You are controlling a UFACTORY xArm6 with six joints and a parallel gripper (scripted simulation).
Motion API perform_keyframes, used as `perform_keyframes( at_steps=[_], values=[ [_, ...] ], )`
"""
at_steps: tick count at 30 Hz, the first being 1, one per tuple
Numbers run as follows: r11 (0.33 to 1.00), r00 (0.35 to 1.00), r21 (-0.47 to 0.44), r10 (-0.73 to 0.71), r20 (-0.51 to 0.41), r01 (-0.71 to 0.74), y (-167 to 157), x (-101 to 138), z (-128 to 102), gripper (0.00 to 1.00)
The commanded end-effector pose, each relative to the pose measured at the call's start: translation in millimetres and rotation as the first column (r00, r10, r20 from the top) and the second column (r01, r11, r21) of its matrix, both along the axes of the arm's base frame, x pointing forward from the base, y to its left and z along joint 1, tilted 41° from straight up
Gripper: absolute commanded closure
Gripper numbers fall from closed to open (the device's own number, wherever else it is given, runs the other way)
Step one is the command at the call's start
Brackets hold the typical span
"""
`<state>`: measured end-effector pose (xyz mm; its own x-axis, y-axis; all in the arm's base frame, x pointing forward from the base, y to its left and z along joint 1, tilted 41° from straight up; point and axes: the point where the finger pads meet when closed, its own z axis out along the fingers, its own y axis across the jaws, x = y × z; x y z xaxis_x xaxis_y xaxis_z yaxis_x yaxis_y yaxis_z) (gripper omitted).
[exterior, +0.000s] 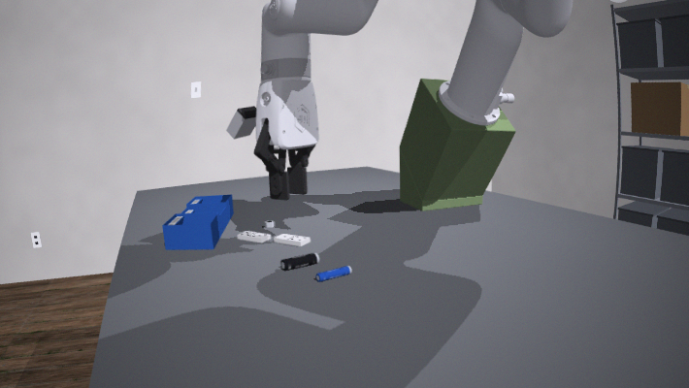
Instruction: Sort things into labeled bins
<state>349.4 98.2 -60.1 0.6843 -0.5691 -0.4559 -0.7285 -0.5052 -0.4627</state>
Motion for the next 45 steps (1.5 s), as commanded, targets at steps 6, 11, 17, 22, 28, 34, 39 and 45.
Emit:
perform_keyframes(
  at_steps=[6,11,17,22,28,34,39,45],
  values=[
    [1.0,1.0,-0.001,-0.001,0.002,0.001,-1,1,0,0.59],
    [1.0,1.0,-0.001,-0.001,0.002,0.001,2,1,-3,0.59],
    [1.0,1.0,-0.001,-0.001,0.002,0.001,12,2,-15,0.59],
    [1.0,1.0,-0.001,-0.001,0.002,0.001,25,3,-30,0.59],
    [1.0,1.0,0.0,-0.001,0.002,0.001,35,3,-41,0.59],
    [1.0,1.0,0.0,-0.001,0.002,0.001,35,4,-41,0.59],
    [1.0,1.0,0.0,-0.001,0.002,0.001,39,3,-46,0.59],
    [1.0,1.0,0.0,-0.001,0.002,0.001,43,3,-50,0.59]
  ],
)
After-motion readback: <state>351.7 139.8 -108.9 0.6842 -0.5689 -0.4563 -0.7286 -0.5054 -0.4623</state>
